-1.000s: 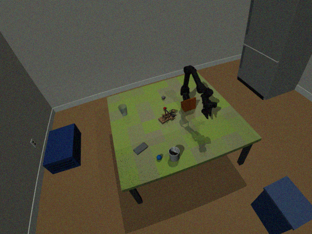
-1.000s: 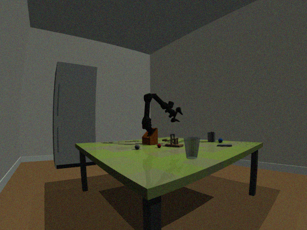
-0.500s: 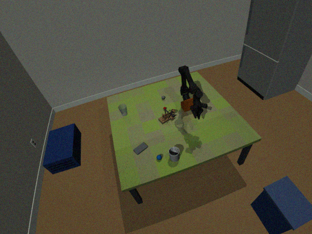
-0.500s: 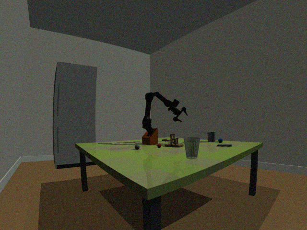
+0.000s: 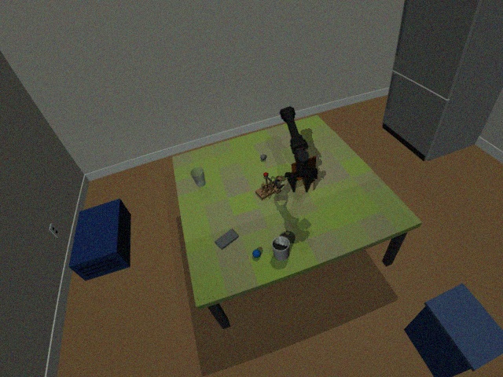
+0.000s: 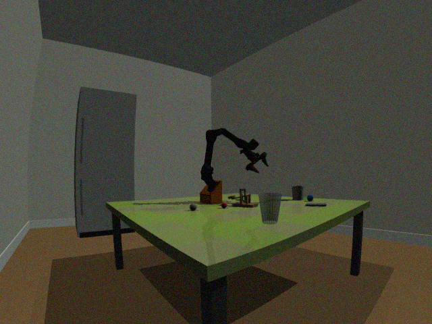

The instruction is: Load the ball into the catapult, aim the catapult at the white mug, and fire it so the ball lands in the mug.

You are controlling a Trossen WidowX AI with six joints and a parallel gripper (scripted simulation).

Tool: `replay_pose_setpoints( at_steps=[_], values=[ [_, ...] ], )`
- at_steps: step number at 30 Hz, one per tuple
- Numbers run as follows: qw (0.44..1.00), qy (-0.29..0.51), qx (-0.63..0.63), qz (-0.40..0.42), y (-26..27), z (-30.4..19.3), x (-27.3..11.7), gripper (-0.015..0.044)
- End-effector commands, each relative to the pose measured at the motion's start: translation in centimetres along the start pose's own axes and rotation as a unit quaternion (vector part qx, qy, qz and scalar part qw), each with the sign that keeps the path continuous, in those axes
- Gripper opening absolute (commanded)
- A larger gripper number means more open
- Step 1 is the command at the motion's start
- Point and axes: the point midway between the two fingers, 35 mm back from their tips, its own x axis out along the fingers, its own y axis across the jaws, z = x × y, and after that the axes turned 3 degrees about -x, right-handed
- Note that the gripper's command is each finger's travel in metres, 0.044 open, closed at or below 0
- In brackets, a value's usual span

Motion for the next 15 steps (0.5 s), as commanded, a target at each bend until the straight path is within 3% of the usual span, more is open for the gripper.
replay_pose_setpoints(
  at_steps=[1, 15],
  values=[
    [0.998, 0.023, 0.062, 0.004, -1.4, -2.1, -0.2, 0.0440],
    [0.958, 0.112, 0.264, 0.022, -3.7, -10.0, -0.2, 0.0440]
  ],
)
